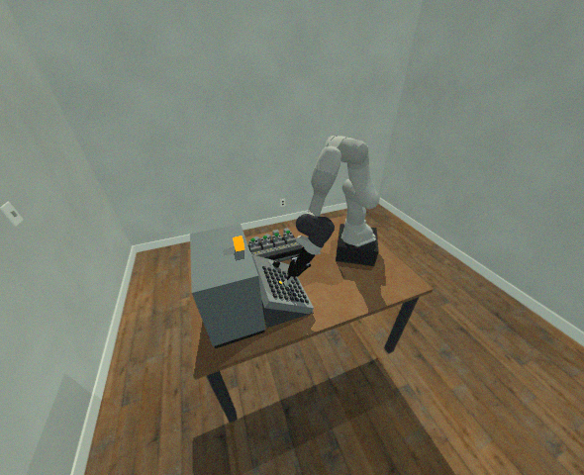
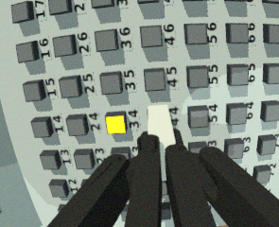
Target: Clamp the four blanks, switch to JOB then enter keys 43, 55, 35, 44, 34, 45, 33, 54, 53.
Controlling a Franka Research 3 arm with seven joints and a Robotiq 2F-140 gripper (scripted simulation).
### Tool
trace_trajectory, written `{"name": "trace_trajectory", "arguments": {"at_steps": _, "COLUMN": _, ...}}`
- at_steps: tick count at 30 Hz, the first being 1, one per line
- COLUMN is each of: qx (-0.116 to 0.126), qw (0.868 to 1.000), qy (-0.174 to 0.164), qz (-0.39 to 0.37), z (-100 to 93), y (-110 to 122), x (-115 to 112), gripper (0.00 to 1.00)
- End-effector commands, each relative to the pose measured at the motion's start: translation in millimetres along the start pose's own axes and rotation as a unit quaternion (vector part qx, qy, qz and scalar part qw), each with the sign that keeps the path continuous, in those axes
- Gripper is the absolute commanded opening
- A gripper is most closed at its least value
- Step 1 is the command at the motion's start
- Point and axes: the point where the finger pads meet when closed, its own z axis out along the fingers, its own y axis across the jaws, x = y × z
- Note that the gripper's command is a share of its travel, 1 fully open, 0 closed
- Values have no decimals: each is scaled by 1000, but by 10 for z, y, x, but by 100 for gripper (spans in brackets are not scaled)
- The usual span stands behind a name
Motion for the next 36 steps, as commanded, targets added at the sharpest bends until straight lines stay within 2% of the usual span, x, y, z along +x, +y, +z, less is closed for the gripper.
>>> {"name": "trace_trajectory", "arguments": {"at_steps": 1, "qx": 1, "qw": 1000, "qy": 1, "qz": 3, "z": -21, "y": -10, "x": 9, "gripper": 0}}
{"name": "trace_trajectory", "arguments": {"at_steps": 19, "qx": 1, "qw": 1000, "qy": 1, "qz": 3, "z": -287, "y": -9, "x": 8, "gripper": 0}}
{"name": "trace_trajectory", "arguments": {"at_steps": 33, "qx": 1, "qw": 1000, "qy": 1, "qz": 3, "z": -350, "y": -10, "x": 8, "gripper": 0}}
{"name": "trace_trajectory", "arguments": {"at_steps": 36, "qx": 1, "qw": 1000, "qy": 1, "qz": 3, "z": -459, "y": -48, "x": 8, "gripper": 0}}
